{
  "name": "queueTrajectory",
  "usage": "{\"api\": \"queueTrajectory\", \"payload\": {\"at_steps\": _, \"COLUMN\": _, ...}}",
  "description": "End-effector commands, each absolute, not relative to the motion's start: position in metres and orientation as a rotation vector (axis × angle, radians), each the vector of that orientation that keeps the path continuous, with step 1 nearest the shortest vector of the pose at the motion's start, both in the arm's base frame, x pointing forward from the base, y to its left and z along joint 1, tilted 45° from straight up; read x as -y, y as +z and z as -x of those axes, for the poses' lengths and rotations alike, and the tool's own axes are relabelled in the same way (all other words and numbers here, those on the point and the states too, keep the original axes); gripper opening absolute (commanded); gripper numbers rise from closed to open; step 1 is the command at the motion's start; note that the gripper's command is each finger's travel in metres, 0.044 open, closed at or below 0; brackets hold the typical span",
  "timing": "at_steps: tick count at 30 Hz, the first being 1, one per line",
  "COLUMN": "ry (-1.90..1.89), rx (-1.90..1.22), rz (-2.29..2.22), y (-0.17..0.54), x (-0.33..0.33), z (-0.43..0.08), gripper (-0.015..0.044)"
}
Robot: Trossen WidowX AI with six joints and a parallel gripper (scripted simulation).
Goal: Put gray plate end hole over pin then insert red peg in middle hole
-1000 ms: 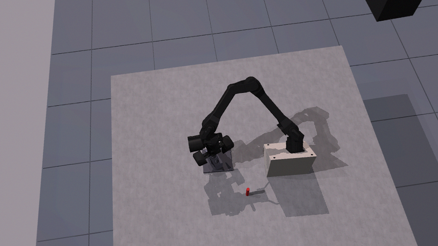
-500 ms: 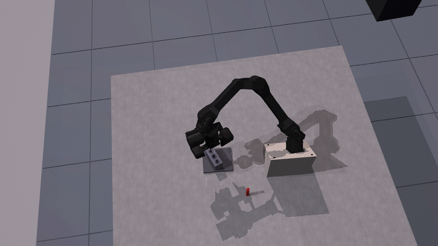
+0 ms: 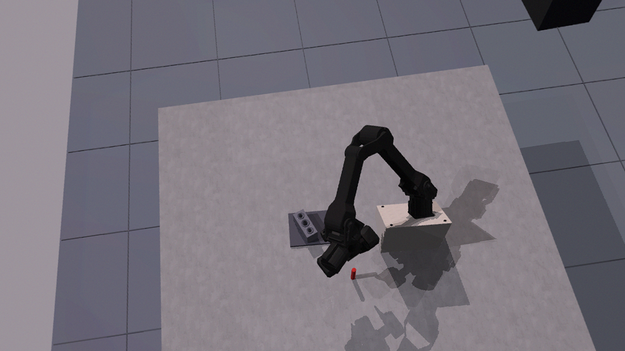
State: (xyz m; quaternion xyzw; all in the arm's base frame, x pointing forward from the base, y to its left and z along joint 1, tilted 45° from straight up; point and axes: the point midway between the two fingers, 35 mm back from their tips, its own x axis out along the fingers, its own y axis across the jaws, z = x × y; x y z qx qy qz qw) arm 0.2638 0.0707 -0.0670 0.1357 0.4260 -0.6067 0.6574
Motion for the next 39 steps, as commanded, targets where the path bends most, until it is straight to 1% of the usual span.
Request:
{"api": "queueTrajectory", "payload": {"at_steps": 1, "ry": -1.389, "rx": -0.959, "rz": -0.297, "y": -0.082, "x": -0.081, "z": -0.239, "gripper": 0.044}}
{"api": "queueTrajectory", "payload": {"at_steps": 5, "ry": -1.389, "rx": -0.959, "rz": -0.297, "y": -0.082, "x": -0.077, "z": -0.241, "gripper": 0.044}}
{"api": "queueTrajectory", "payload": {"at_steps": 8, "ry": -1.389, "rx": -0.958, "rz": -0.297, "y": -0.099, "x": -0.06, "z": -0.239, "gripper": 0.044}}
{"api": "queueTrajectory", "payload": {"at_steps": 15, "ry": -1.389, "rx": -0.957, "rz": -0.296, "y": -0.11, "x": -0.048, "z": -0.237, "gripper": 0.044}}
{"api": "queueTrajectory", "payload": {"at_steps": 39, "ry": -1.389, "rx": -0.957, "rz": -0.296, "y": -0.133, "x": -0.025, "z": -0.235, "gripper": 0.044}}
